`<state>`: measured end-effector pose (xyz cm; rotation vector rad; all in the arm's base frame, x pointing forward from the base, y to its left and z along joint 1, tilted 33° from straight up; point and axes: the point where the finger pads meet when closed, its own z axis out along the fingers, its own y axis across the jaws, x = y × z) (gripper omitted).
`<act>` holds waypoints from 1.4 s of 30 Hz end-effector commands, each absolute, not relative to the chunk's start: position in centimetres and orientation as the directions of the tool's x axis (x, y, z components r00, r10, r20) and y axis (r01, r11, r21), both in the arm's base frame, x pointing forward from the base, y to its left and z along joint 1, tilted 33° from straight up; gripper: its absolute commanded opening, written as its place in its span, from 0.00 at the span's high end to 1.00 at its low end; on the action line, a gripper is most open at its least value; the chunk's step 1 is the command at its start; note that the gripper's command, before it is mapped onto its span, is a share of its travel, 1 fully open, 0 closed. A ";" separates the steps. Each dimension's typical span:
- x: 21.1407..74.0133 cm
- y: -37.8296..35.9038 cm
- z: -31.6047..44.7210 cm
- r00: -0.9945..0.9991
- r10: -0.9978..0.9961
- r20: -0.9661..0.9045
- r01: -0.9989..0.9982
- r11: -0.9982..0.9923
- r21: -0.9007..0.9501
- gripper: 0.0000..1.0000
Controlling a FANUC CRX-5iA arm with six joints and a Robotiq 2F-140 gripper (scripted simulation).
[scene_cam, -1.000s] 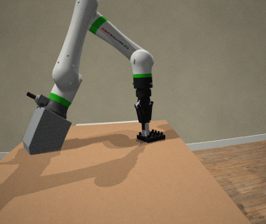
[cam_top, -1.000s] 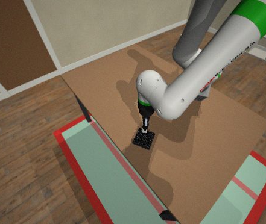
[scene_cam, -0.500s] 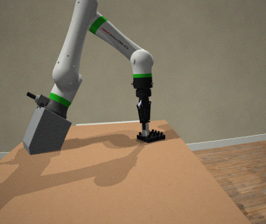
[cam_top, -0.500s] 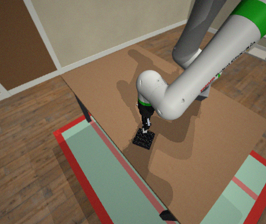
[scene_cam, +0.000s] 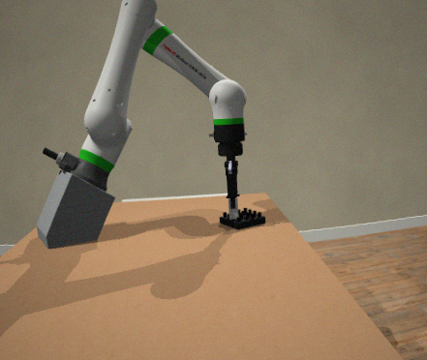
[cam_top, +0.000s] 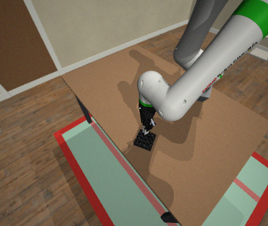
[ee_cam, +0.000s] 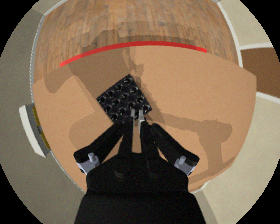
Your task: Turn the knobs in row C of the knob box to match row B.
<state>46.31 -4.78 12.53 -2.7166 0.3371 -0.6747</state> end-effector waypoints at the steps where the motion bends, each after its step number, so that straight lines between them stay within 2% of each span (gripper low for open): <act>1: 46.3 -4.8 12.5 0.870 -0.223 0.440 -0.074 -0.941 -0.330 0.95; 10: 46.3 -4.8 12.5 0.870 -0.057 0.490 0.077 -0.965 -0.249 0.95; 19: 46.3 -4.8 12.5 0.862 0.010 0.506 0.137 -0.967 -0.215 0.95; 39: 46.3 -4.8 12.5 0.860 0.028 0.510 0.154 -0.967 -0.205 0.95; 40: 46.3 -4.8 12.5 0.860 0.028 0.510 0.154 -0.967 -0.205 0.88; 42: 46.3 -4.8 12.5 0.860 0.028 0.510 0.154 -0.967 -0.205 0.88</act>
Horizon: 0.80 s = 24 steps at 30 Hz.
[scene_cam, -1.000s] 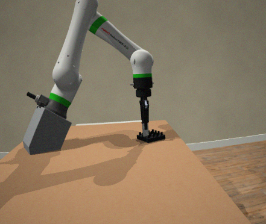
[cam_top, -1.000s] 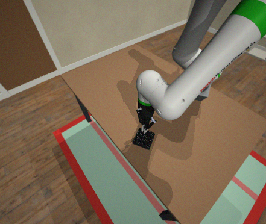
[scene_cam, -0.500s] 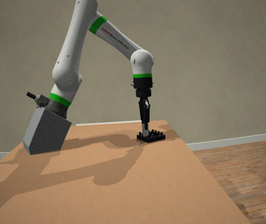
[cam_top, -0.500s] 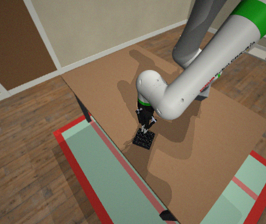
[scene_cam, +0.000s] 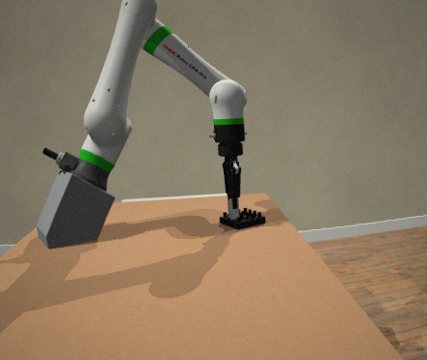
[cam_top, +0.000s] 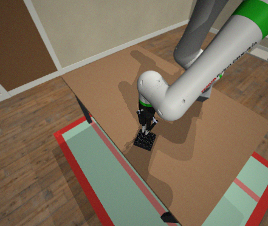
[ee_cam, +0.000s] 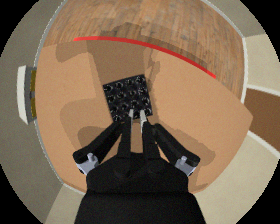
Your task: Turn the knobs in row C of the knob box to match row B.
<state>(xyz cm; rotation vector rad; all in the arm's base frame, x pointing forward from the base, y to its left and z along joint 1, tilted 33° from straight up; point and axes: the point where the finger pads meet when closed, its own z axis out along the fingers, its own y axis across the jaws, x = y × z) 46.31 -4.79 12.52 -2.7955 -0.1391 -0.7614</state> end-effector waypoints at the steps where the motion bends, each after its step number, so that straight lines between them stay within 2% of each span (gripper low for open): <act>1: 46.3 -4.8 12.5 0.860 0.028 0.510 0.154 -0.967 -0.205 0.88; 24: 46.2 -4.9 12.7 0.859 0.028 0.510 0.154 -0.967 -0.205 0.88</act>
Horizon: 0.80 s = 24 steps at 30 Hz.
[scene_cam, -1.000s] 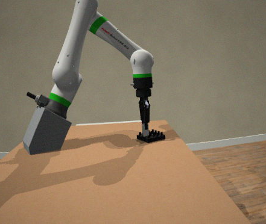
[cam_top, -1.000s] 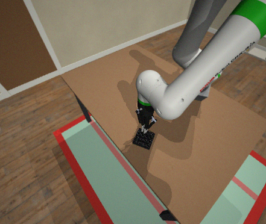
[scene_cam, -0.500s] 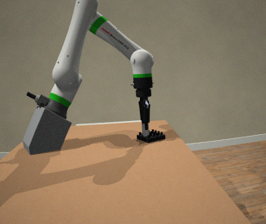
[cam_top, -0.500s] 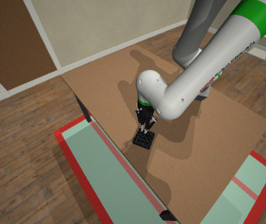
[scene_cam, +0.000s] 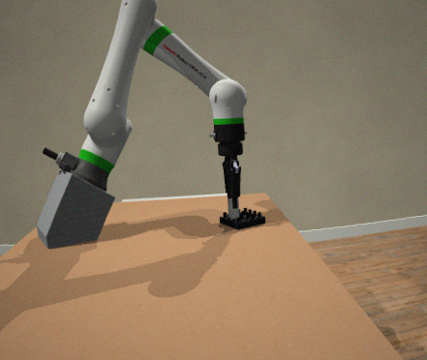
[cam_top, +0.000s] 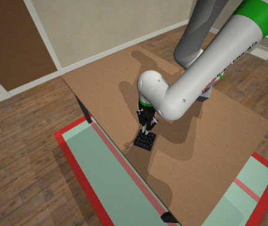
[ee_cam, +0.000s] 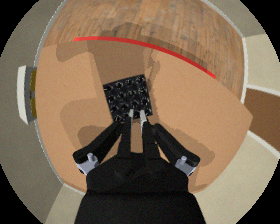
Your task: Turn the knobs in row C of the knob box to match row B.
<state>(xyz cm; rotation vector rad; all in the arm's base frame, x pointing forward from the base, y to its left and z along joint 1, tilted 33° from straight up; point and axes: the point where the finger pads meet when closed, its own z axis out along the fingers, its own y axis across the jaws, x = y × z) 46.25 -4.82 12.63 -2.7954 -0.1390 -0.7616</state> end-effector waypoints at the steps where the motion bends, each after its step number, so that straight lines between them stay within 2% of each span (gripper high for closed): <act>1: 46.1 -4.9 12.8 0.859 0.028 0.510 0.154 -0.967 -0.205 0.88; 24: 44.5 -5.8 15.7 0.859 0.028 0.510 0.154 -0.967 -0.205 0.88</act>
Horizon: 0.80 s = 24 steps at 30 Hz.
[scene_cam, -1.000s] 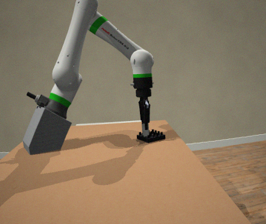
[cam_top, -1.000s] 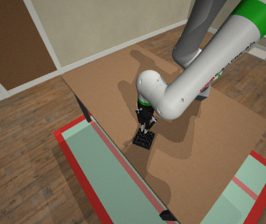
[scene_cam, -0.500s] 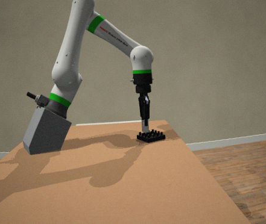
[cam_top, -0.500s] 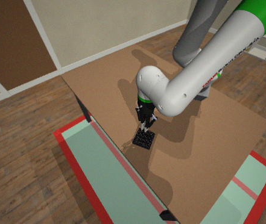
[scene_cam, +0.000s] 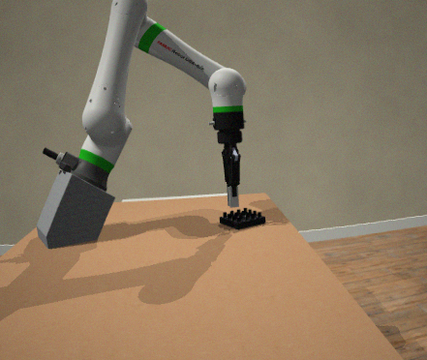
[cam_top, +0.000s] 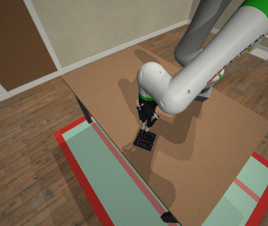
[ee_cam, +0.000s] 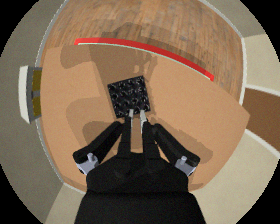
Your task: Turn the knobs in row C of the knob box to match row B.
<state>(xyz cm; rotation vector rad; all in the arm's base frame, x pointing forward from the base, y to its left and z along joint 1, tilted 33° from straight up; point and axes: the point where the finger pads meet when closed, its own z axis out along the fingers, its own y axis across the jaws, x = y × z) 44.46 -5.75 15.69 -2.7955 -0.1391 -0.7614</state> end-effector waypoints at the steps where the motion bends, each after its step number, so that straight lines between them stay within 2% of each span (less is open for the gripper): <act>1: 44.5 -5.8 15.7 0.859 0.028 0.510 0.154 -0.967 -0.205 0.88; 11: 44.6 -5.7 15.8 0.863 0.003 0.505 0.131 -0.967 -0.219 0.88; 21: 45.8 -5.3 17.6 0.846 -0.374 0.379 -0.216 -0.891 -0.398 0.88; 24: 46.0 -5.3 17.8 0.838 -0.406 0.365 -0.246 -0.878 -0.412 0.88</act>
